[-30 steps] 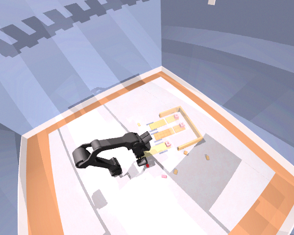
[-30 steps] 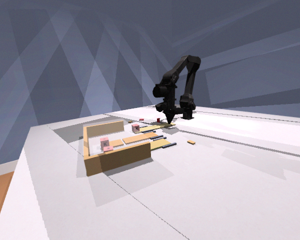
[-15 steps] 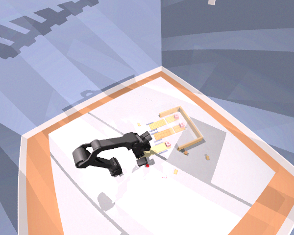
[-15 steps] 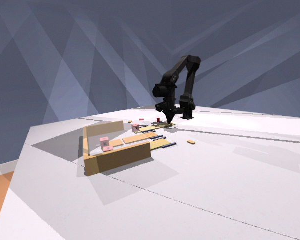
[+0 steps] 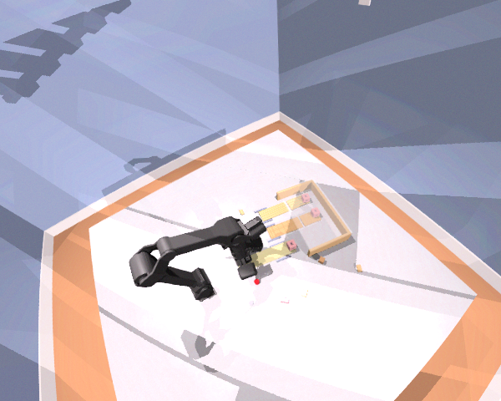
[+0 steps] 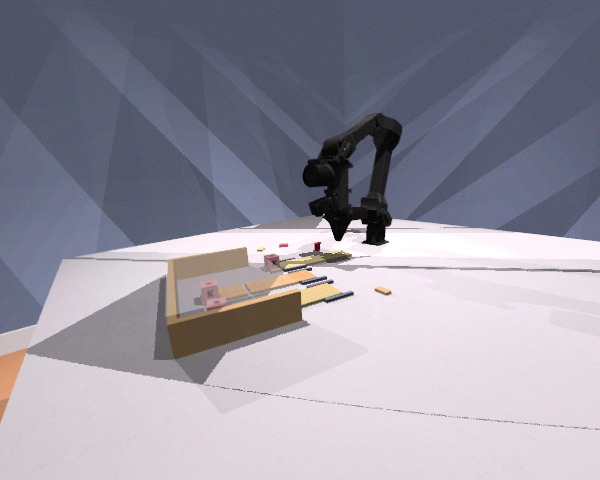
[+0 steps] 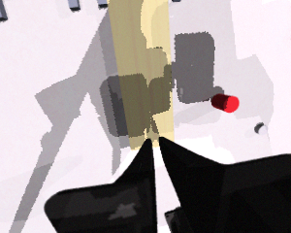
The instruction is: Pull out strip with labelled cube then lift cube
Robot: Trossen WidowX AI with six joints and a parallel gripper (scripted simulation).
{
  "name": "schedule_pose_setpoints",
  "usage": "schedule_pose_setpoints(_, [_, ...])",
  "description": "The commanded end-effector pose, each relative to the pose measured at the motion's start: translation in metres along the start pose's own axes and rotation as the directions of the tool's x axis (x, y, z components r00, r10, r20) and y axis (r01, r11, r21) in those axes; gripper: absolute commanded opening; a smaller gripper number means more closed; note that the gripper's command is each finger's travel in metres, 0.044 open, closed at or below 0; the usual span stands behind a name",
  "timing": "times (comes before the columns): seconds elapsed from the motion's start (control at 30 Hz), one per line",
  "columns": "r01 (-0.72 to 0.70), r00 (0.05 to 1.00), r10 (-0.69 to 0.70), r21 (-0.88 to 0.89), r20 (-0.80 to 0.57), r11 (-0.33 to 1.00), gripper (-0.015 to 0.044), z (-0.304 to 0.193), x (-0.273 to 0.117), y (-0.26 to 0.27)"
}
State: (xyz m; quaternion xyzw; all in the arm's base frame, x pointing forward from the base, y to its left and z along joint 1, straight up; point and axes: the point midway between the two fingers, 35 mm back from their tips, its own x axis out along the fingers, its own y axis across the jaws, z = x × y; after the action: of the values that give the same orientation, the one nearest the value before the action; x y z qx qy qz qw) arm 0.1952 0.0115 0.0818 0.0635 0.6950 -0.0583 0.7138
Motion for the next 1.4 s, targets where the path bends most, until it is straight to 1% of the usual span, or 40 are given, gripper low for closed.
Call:
schedule_pose_setpoints(0.0, [0.001, 1.0, -0.001, -0.024, -0.004, 1.0, 0.0105, 0.014, -0.001, 0.0])
schedule_pose_setpoints(0.43, [0.001, 1.0, -0.001, -0.032, 0.0, 0.999, 0.044, 0.067, -0.01, -0.002])
schedule_pose_setpoints(1.37, [0.002, 1.0, -0.001, -0.032, 0.009, 0.999, 0.044, 0.185, -0.026, -0.006])
